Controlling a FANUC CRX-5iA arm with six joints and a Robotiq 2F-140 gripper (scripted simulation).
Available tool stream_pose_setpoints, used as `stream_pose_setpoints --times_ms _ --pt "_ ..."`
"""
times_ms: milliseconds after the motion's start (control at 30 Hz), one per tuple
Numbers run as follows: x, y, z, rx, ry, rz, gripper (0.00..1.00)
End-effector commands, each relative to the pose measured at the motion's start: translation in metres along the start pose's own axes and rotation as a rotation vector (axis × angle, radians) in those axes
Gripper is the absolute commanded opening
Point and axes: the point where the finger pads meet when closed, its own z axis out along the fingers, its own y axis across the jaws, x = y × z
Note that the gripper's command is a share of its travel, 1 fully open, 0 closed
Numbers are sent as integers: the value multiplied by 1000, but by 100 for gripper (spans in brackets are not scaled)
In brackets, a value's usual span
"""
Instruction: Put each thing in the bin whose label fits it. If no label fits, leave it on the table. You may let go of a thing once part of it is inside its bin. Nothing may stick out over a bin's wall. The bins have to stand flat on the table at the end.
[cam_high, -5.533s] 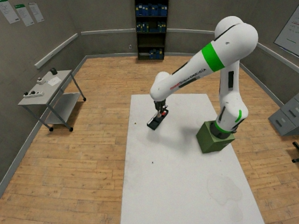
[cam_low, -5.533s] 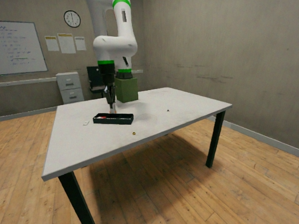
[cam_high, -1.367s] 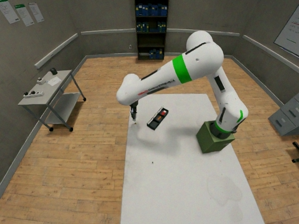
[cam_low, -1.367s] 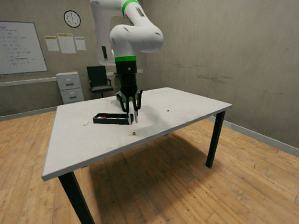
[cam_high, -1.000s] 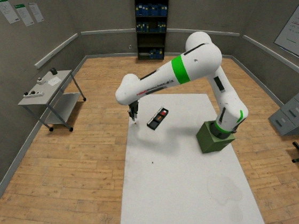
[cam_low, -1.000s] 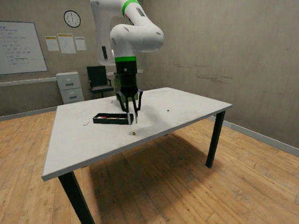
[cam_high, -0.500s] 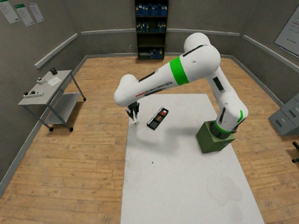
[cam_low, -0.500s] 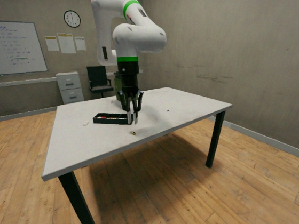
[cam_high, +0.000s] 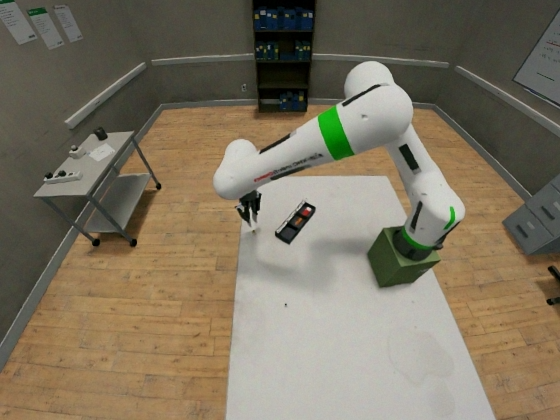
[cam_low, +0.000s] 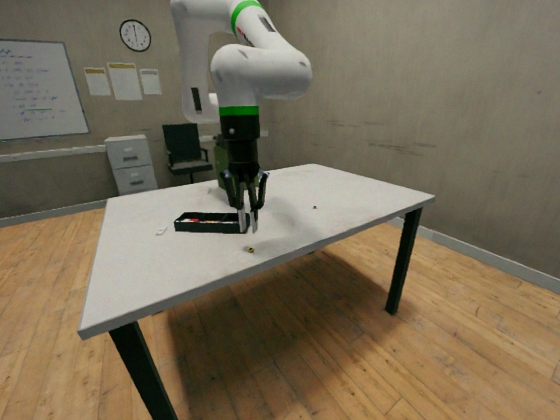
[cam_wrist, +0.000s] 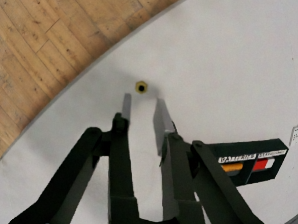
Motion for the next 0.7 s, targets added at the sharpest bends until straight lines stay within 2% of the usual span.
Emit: stream_pose_setpoints --times_ms 0,333,667 --pt "0 0 0 0 0 0 27" --pt "0 0 0 0 0 0 27" --pt "0 0 40 0 0 0 27"
